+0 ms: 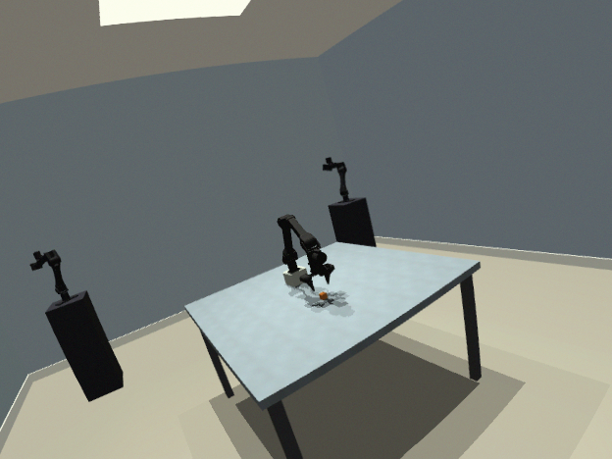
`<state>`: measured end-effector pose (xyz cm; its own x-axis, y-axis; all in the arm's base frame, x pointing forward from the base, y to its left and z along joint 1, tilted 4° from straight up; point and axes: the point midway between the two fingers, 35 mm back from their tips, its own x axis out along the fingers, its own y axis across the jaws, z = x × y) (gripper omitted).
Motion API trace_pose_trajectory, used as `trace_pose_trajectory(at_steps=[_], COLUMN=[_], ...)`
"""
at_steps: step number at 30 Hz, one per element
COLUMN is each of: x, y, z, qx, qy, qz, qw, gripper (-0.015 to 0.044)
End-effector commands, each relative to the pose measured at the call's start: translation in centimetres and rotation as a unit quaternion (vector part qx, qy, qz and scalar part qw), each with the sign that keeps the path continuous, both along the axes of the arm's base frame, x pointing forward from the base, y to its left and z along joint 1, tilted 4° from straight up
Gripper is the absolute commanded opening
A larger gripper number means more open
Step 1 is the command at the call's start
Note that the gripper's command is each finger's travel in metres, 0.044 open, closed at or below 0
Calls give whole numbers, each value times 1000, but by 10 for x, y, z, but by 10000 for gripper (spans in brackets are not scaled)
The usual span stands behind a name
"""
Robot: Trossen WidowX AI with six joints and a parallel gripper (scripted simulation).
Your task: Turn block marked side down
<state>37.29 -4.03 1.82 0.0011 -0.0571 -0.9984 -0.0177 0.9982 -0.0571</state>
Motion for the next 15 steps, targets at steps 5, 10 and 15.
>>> trace_pose_trajectory(at_steps=[5, 10, 15], x=[0, 1, 1], y=[-2, -2, -3], z=[-17, -24, -33], qx=[-3, -3, -3], qy=[-2, -2, -2], qz=[-1, -1, -1], qw=[1000, 1000, 1000], gripper=[440, 440, 440])
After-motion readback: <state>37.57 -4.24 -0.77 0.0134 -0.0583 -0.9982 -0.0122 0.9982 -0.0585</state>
